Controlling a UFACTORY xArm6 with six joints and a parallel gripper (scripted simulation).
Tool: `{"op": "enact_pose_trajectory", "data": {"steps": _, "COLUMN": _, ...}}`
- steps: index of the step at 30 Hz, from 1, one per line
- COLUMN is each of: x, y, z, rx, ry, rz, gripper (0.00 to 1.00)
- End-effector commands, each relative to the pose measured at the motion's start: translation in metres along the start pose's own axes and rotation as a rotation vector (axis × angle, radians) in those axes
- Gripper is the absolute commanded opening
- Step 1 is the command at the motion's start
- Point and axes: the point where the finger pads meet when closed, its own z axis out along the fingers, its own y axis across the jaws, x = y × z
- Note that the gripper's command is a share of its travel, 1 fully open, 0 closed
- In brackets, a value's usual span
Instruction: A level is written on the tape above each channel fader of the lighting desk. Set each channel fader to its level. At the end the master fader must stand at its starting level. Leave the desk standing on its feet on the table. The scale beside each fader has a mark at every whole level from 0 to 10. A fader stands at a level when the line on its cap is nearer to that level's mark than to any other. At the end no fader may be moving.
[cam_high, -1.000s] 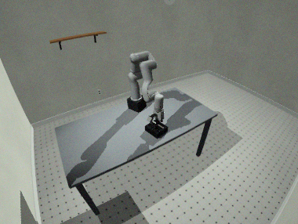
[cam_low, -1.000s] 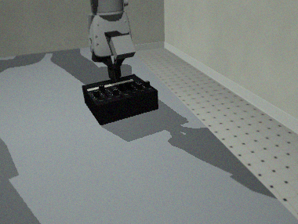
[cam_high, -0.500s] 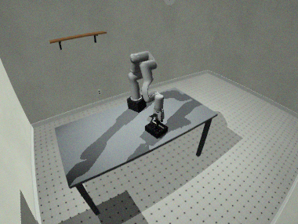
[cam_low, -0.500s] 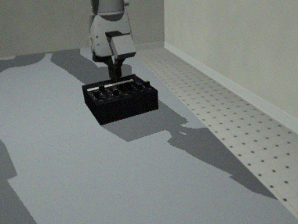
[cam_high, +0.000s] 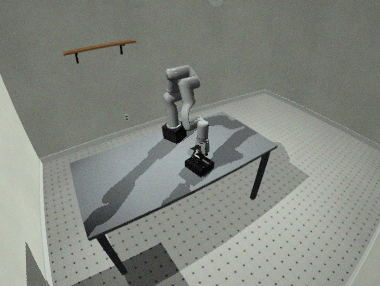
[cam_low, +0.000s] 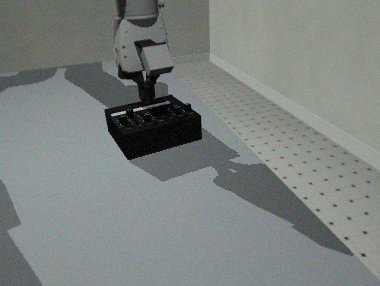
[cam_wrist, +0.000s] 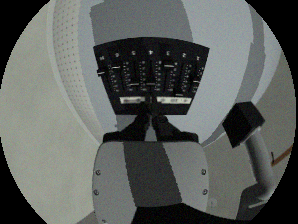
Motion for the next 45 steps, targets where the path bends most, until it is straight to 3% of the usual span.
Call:
{"op": "enact_pose_trajectory", "data": {"steps": 1, "x": 0.0, "y": -0.002, "z": -0.001, "rx": 0.004, "ry": 0.001, "rz": 0.0, "gripper": 0.0}}
{"op": "enact_pose_trajectory", "data": {"steps": 45, "x": 0.0, "y": -0.002, "z": 0.01, "rx": 0.004, "ry": 0.001, "rz": 0.0, "gripper": 0.0}}
